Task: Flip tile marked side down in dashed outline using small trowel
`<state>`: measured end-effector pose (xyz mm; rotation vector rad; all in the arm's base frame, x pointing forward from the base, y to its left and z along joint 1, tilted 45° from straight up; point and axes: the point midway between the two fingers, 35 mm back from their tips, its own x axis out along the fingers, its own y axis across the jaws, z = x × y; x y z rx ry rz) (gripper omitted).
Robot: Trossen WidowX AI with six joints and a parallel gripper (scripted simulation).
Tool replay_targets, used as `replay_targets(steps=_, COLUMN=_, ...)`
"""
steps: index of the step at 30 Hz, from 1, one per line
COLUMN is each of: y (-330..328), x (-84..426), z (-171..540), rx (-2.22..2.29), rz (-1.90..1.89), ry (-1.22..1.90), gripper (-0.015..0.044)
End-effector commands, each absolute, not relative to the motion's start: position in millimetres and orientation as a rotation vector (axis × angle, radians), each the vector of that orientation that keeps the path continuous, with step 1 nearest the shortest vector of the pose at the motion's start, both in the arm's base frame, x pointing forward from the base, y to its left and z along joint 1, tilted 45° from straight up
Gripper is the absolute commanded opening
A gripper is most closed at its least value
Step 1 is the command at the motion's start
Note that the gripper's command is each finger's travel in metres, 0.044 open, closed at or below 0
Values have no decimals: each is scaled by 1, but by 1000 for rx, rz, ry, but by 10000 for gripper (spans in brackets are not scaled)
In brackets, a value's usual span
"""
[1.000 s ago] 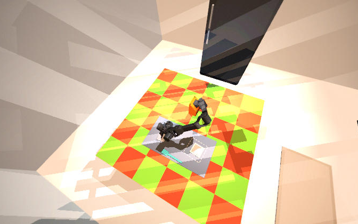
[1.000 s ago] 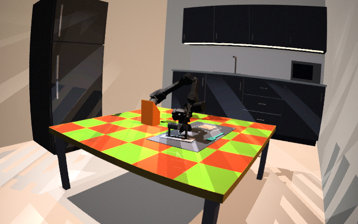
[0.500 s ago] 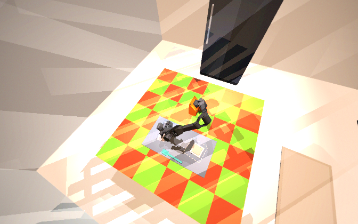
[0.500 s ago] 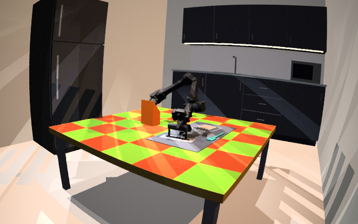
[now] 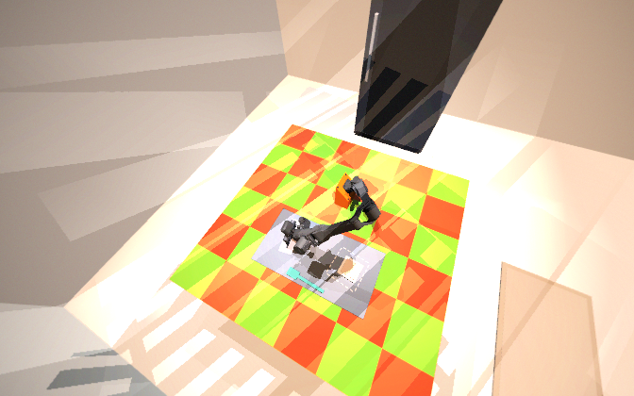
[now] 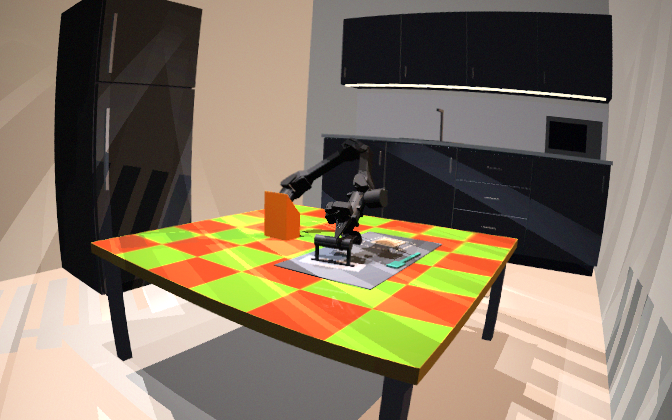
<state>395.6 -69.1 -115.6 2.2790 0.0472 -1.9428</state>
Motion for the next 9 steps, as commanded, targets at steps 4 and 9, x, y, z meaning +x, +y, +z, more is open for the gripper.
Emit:
replay_targets(steps=4, y=-67, x=390, z=-89, rx=2280, rz=-1943, ry=44, gripper=300)
replay_targets(steps=9, y=-73, x=385, z=-76, rx=2280, rz=-1942, ry=45, gripper=300)
